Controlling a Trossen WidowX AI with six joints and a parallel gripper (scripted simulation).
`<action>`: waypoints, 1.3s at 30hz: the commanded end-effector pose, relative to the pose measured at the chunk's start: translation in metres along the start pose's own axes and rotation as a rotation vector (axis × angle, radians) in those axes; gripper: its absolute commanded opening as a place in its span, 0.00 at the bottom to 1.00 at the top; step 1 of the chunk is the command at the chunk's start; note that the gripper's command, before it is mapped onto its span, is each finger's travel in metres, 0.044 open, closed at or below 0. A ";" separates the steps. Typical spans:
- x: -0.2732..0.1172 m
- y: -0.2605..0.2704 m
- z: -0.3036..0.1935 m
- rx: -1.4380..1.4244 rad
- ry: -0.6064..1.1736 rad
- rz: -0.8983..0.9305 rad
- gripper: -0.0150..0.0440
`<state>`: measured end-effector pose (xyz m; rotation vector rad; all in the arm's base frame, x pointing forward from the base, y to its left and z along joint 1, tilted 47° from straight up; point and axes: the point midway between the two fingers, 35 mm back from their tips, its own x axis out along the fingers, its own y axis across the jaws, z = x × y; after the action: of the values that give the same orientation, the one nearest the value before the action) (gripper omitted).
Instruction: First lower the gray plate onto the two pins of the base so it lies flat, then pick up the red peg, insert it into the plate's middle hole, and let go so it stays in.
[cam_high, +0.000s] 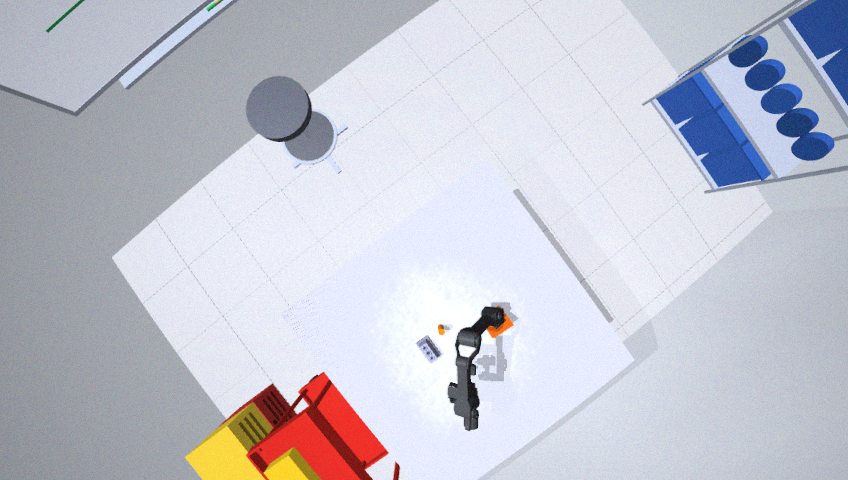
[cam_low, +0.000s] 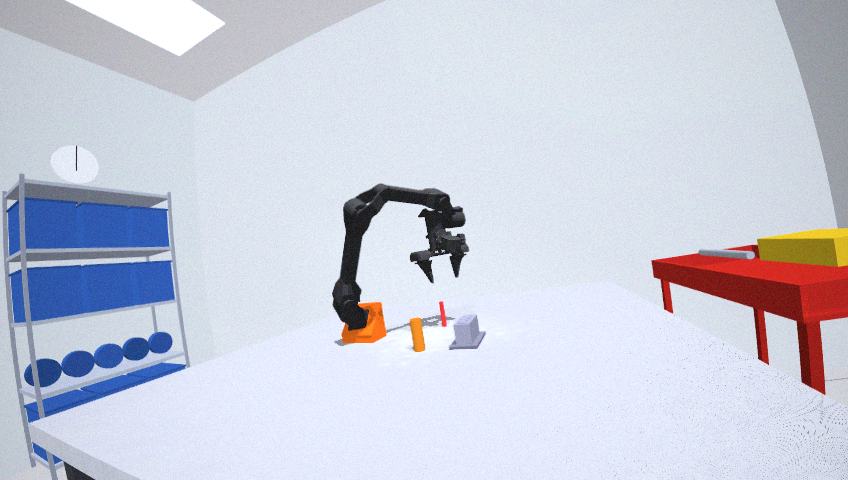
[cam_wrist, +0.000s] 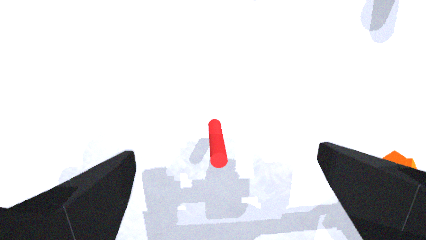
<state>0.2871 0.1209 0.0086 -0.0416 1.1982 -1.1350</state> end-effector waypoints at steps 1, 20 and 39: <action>0.008 0.002 -0.045 0.455 0.002 -0.022 1.00; 0.038 0.002 -0.041 0.456 0.001 -0.022 1.00; 0.070 0.001 -0.042 0.457 0.000 -0.022 1.00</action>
<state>0.2518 0.0981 -0.0554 0.3010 0.9195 -1.4069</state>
